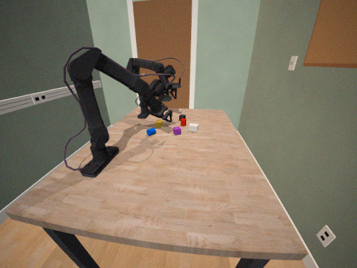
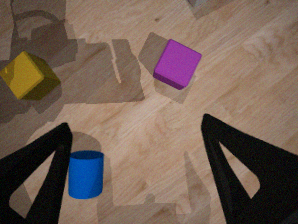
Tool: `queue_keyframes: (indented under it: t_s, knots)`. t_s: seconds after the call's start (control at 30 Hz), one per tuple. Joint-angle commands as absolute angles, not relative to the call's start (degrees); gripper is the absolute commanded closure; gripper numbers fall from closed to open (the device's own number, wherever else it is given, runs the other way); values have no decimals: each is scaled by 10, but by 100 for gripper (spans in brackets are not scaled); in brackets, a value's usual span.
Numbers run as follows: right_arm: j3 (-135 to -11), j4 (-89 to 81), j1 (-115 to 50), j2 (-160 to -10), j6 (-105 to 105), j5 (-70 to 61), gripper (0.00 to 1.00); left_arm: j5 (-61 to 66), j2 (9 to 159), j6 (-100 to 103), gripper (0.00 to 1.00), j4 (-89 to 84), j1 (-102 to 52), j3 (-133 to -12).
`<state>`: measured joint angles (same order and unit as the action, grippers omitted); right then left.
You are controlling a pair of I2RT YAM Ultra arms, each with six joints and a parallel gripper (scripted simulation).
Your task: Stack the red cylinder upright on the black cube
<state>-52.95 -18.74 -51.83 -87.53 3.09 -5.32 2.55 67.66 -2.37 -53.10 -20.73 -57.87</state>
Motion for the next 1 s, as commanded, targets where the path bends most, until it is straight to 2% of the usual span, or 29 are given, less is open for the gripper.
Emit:
queue_keyframes:
  t_s: [0.0,0.3,0.7,0.97]
  knots:
    - [-584,-176,-499,-918,21,-46,0,22,702,-13,0,-546,-174,-612]
    - [-643,-180,-481,-973,16,-47,0,22,734,-7,0,-549,-136,-647]
    - [-646,-180,-481,-970,17,-47,0,21,734,-6,0,-537,-139,-648]
    - [-646,-180,-481,-970,17,-47,0,19,782,-4,0,-454,-220,-633]
